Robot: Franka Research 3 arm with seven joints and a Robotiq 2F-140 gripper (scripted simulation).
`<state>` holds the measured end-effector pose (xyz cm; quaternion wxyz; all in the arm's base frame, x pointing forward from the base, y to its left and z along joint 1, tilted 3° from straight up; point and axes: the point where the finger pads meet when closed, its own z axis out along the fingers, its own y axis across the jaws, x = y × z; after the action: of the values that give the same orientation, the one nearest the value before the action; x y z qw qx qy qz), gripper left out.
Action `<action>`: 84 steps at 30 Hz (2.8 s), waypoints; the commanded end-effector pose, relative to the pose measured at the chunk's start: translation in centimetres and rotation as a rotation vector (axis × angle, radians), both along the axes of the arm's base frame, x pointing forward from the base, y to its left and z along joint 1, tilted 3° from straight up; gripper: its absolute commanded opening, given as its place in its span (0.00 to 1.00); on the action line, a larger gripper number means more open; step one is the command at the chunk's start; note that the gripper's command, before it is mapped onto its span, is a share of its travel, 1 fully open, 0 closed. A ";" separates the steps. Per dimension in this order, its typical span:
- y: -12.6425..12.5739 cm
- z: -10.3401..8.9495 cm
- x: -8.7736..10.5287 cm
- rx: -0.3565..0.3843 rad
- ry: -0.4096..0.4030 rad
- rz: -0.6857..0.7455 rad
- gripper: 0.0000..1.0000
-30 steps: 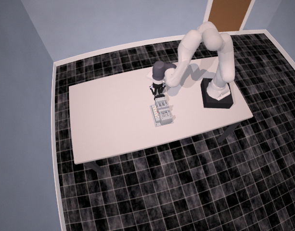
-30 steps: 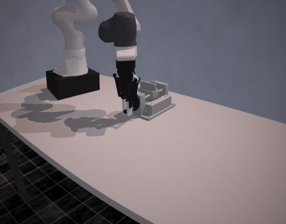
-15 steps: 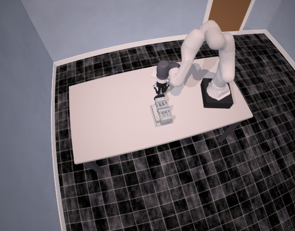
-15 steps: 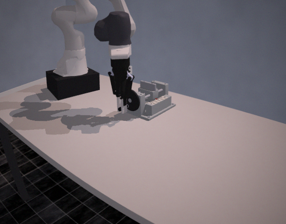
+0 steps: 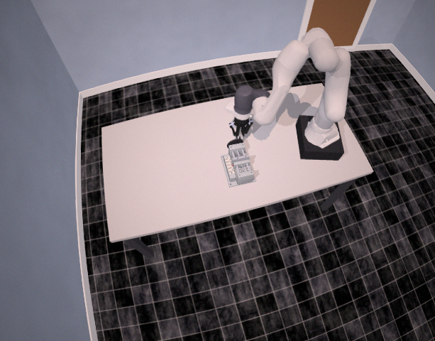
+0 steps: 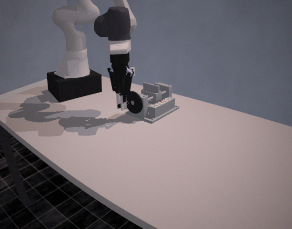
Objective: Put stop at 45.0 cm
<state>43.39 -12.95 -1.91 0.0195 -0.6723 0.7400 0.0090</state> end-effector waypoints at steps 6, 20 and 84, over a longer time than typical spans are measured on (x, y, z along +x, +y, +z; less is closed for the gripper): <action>-0.1 1.7 0.0 0.003 0.001 0.009 0.04; -0.3 4.0 2.0 0.003 0.001 0.009 0.04; -0.6 0.6 6.8 0.003 0.001 0.009 0.04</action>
<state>50.18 -13.59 -0.96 0.0205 -0.6765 0.7361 0.0108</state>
